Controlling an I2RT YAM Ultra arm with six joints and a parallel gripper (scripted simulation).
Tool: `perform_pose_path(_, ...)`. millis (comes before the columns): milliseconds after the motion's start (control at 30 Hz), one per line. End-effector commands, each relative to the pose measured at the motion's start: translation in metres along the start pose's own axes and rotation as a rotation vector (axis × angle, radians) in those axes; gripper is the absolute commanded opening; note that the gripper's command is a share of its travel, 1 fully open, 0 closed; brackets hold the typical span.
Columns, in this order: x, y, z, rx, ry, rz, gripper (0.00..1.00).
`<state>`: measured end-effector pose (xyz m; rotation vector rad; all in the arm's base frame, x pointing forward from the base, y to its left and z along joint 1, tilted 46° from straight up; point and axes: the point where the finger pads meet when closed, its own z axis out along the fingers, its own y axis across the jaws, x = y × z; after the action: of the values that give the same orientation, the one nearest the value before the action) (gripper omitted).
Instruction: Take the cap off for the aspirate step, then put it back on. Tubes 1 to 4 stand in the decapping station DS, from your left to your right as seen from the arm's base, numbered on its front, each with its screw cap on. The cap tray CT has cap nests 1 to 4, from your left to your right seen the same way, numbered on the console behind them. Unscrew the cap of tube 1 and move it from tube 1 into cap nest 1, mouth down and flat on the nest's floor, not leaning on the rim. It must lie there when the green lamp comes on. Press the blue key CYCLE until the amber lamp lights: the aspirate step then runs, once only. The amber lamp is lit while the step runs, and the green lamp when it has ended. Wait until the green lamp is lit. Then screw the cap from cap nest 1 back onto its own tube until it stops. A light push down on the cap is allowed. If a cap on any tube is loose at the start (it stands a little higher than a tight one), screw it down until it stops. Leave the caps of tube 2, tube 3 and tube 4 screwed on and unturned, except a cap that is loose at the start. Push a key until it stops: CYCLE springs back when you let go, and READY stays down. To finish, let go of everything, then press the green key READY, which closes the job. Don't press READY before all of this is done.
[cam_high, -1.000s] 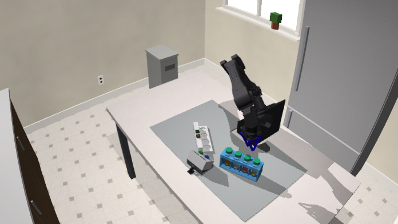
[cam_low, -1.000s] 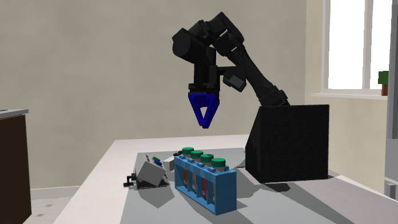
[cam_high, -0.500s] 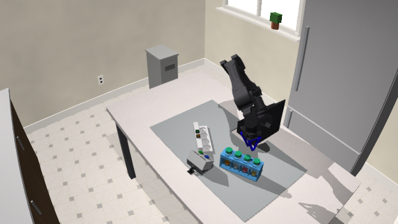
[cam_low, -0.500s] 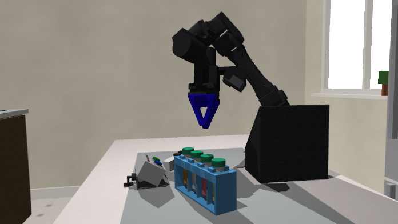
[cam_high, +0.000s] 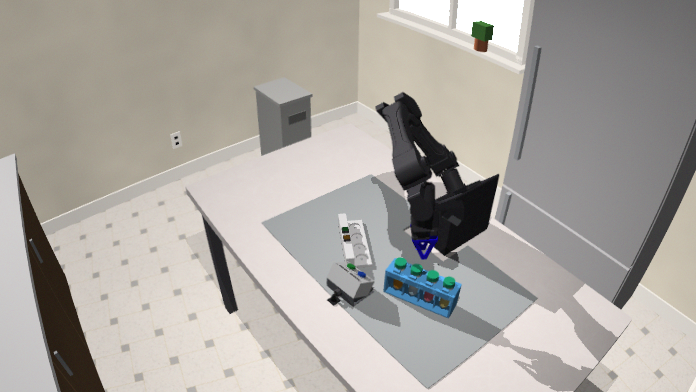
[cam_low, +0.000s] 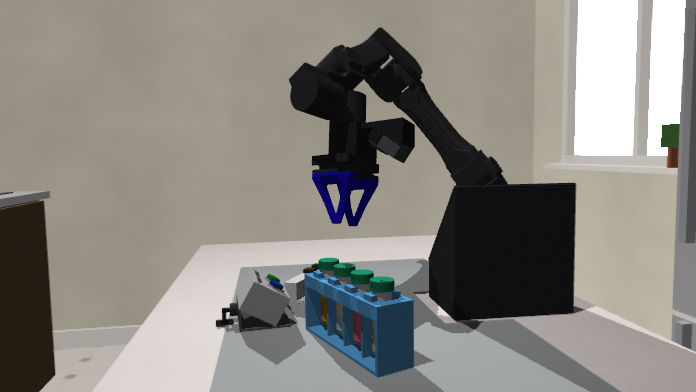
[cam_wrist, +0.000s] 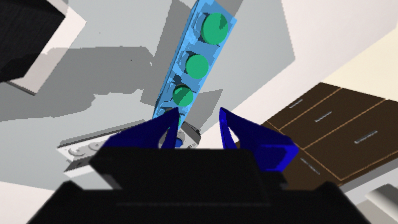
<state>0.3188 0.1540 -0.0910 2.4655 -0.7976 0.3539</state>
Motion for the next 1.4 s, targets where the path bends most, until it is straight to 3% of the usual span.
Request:
perform_pose_path(0,0.0,-0.002,-0.006,0.007,0.011,0.117,0.49)
perform_pose_path(533,0.036,0.04,-0.004,-0.049,0.061,0.611,0.49)
perform_pose_path(600,0.036,0.04,-0.004,-0.049,0.061,0.611,0.49)
perform_pose_path(1367,0.077,0.101,-0.001,-0.096,0.178,1.3,0.49)
